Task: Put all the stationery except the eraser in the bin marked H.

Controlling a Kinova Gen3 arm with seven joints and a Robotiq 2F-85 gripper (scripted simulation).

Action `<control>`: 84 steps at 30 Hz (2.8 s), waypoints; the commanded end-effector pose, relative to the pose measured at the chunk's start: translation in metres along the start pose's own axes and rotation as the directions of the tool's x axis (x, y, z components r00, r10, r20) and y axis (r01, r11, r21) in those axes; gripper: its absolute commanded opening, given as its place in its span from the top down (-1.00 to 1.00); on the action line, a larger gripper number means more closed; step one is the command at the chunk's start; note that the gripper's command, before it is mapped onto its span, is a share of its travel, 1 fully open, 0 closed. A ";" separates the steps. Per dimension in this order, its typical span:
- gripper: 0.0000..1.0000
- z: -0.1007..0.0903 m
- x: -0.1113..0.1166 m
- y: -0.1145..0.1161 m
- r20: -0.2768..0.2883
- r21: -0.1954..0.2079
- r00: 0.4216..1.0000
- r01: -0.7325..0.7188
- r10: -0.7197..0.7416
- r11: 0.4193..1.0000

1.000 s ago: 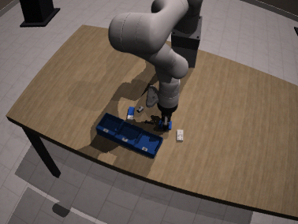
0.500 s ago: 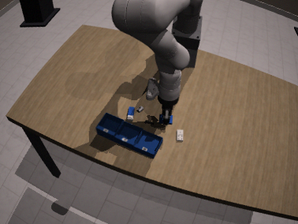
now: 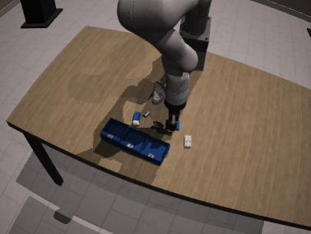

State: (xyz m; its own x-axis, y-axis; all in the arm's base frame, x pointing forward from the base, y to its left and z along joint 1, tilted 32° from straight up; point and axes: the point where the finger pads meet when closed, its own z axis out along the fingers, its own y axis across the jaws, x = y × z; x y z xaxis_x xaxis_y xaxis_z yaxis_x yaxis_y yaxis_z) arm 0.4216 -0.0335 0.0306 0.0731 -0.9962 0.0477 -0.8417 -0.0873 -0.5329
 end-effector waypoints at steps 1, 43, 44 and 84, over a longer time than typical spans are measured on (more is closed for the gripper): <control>0.30 0.000 0.000 0.000 0.000 0.001 1.000 0.000 0.000 1.000; 0.30 -0.007 0.162 -0.019 -0.001 0.001 0.969 -0.247 0.247 0.969; 0.30 -0.007 0.168 -0.019 -0.001 0.001 0.955 -0.295 0.295 0.955; 0.30 -0.007 0.212 -0.024 0.001 0.001 -0.331 -0.943 0.943 -0.331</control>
State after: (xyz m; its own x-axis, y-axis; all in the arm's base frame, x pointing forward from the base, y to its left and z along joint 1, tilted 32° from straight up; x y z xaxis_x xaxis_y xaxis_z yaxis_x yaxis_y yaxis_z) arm 0.4540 -0.2416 0.0595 -0.8186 0.2460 -0.5191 0.2081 0.9693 0.1311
